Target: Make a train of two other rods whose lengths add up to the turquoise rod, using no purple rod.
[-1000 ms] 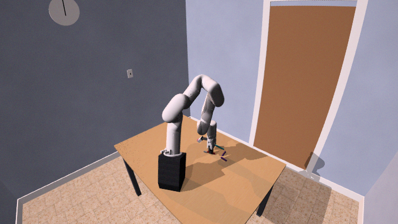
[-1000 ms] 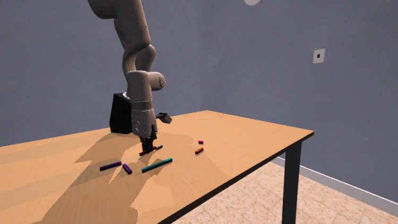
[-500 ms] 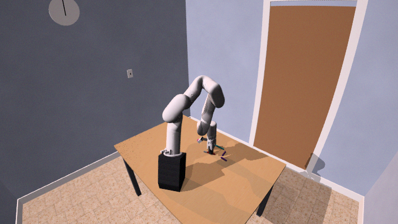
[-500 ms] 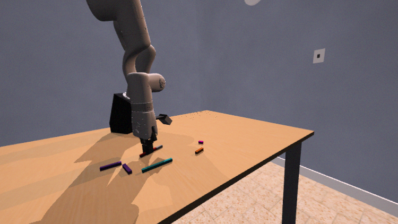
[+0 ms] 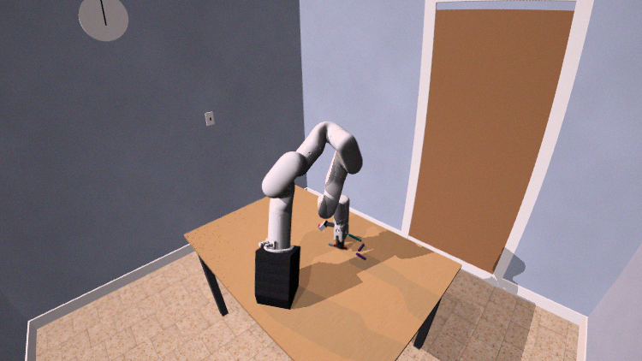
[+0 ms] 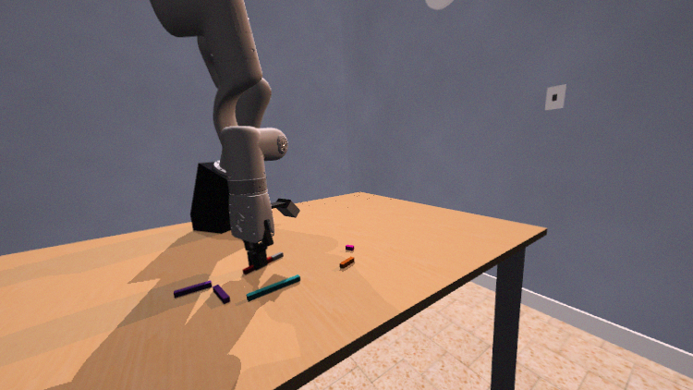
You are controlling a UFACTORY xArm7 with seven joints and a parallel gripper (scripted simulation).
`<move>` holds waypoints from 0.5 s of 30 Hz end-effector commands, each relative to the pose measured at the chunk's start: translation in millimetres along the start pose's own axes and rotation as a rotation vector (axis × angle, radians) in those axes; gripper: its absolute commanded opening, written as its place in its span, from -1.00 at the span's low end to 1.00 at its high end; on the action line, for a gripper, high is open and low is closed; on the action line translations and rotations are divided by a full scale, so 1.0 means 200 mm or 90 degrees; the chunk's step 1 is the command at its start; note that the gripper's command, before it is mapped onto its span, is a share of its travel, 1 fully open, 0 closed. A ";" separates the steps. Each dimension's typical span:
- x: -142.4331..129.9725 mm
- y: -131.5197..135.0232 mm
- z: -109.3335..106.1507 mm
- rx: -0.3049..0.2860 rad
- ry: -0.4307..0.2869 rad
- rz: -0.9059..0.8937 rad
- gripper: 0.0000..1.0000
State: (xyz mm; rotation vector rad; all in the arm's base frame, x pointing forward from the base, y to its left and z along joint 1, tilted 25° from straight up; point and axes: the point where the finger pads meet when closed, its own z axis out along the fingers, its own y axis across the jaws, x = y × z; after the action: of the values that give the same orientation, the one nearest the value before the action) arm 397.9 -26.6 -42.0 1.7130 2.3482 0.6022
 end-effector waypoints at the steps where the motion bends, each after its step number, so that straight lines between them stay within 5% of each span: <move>1: 0.00 0.00 0.00 -0.001 -0.001 0.000 -0.92; 15: 0.00 0.00 0.00 -0.001 -0.001 0.000 -0.84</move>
State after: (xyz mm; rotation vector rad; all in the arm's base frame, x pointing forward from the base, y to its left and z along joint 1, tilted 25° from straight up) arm 397.9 -26.6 -42.0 1.7130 2.3482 0.6022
